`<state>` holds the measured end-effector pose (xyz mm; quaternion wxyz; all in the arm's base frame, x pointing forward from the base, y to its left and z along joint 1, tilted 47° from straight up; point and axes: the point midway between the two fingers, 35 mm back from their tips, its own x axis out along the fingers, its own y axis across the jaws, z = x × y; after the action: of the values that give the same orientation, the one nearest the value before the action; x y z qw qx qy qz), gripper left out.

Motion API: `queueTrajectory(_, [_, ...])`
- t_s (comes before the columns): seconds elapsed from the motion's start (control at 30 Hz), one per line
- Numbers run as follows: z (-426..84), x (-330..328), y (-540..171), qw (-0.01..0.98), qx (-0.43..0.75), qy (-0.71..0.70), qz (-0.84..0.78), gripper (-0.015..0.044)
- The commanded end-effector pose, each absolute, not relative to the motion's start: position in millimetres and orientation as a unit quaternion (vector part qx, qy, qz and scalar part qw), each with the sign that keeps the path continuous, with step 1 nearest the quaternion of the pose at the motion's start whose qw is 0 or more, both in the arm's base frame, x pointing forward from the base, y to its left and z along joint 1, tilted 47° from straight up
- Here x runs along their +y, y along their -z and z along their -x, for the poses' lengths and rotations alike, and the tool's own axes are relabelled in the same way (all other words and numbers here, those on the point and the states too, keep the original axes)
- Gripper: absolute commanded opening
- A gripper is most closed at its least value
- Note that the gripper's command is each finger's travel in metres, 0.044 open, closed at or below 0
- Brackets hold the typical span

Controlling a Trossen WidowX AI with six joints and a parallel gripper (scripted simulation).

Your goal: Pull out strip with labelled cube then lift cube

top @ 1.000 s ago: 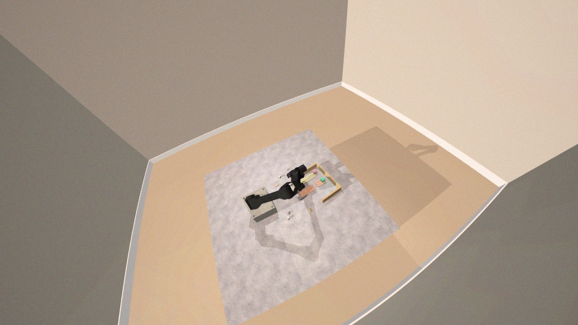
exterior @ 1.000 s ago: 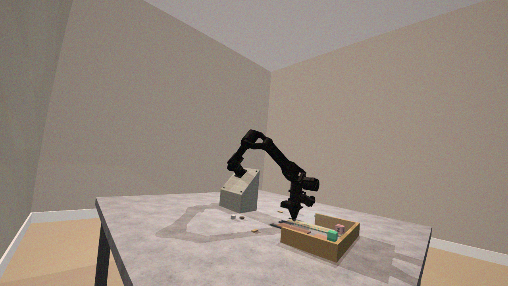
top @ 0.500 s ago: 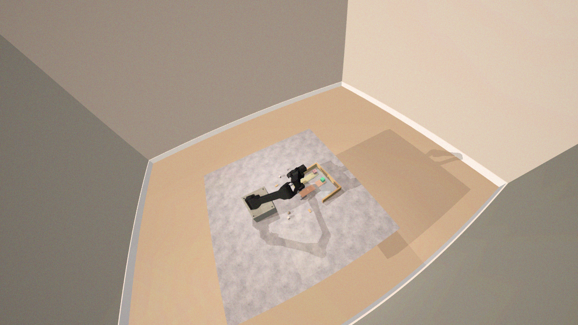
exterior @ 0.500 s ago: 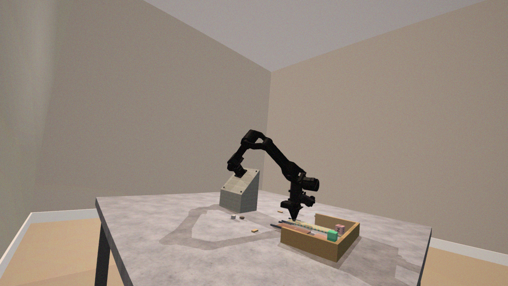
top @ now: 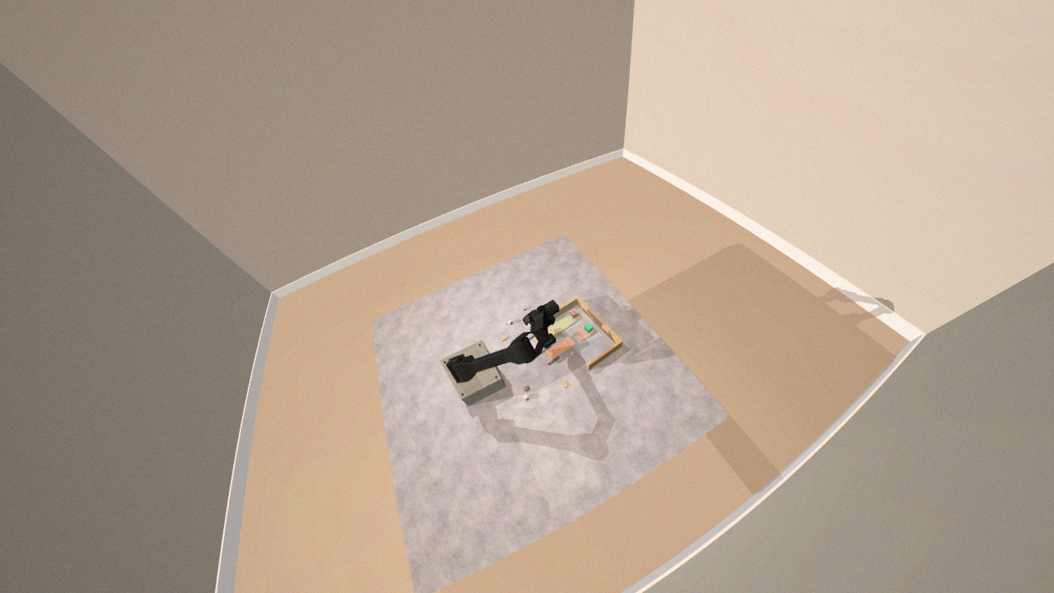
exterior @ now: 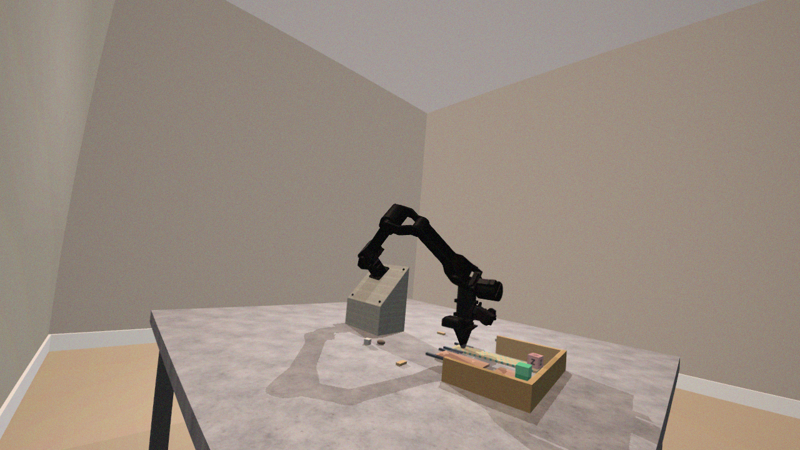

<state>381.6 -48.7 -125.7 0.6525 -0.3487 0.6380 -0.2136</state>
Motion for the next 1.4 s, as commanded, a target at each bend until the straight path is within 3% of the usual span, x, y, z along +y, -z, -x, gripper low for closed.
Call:
queueTrajectory(0.0, [-382,-51,126,0.652,0.638,0.214,0.35,0.0])
queueTrajectory(1.37, [-333,-60,127,0.651,0.639,0.213,0.35,0.0])
